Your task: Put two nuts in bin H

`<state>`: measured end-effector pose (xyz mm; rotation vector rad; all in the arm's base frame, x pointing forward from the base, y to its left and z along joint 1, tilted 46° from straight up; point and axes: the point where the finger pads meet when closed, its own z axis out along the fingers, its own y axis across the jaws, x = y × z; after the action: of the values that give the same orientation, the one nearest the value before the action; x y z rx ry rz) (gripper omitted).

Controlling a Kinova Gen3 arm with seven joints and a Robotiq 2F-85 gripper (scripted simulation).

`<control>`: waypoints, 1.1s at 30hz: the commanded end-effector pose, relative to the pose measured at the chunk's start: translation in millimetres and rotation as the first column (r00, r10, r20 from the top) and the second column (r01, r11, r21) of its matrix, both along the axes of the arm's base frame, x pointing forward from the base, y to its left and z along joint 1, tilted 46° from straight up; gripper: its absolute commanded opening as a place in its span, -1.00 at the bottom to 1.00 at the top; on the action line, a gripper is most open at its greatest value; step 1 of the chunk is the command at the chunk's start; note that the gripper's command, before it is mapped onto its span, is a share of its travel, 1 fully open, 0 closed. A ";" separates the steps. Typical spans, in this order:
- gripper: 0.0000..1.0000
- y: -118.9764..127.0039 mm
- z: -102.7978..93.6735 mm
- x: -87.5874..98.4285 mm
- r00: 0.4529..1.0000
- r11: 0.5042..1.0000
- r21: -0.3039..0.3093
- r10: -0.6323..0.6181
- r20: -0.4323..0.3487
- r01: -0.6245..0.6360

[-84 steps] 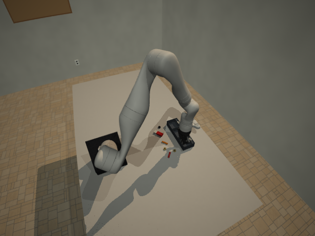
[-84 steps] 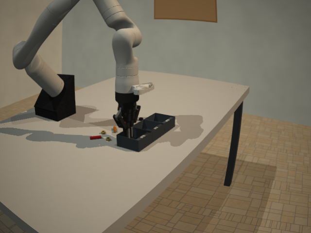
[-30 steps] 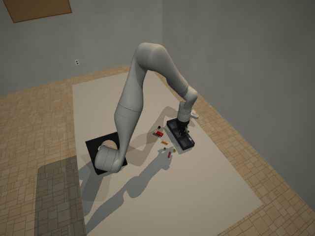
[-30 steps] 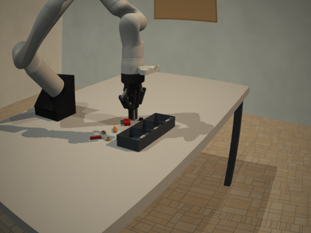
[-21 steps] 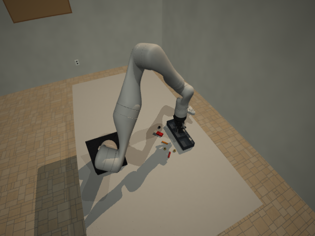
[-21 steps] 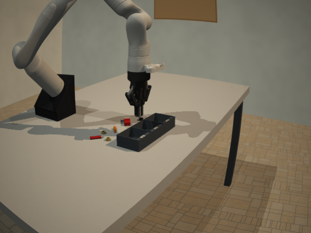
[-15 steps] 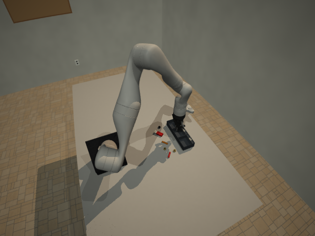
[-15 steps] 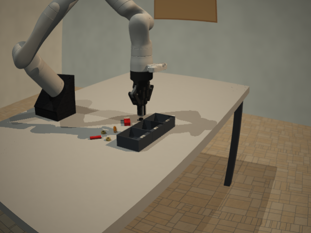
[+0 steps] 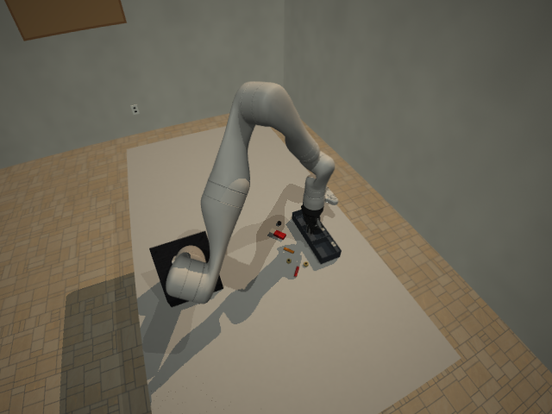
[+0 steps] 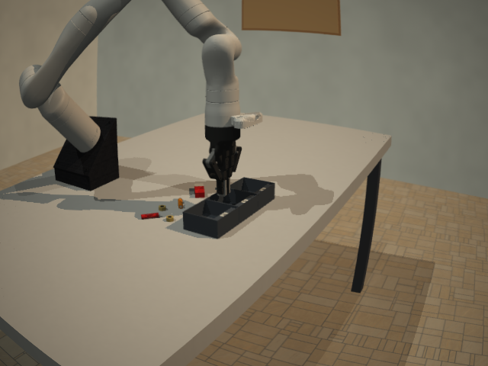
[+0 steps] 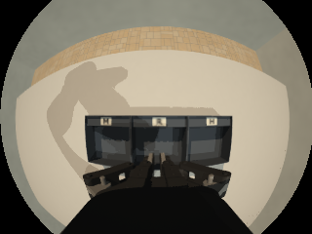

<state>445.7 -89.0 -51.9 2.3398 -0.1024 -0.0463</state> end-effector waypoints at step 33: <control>-0.82 -15.9 -12.2 -3.3 1.000 1.000 -0.005 -0.007 -0.005 0.007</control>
<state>441.7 -105.7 -64.4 2.3334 -0.1097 -0.0570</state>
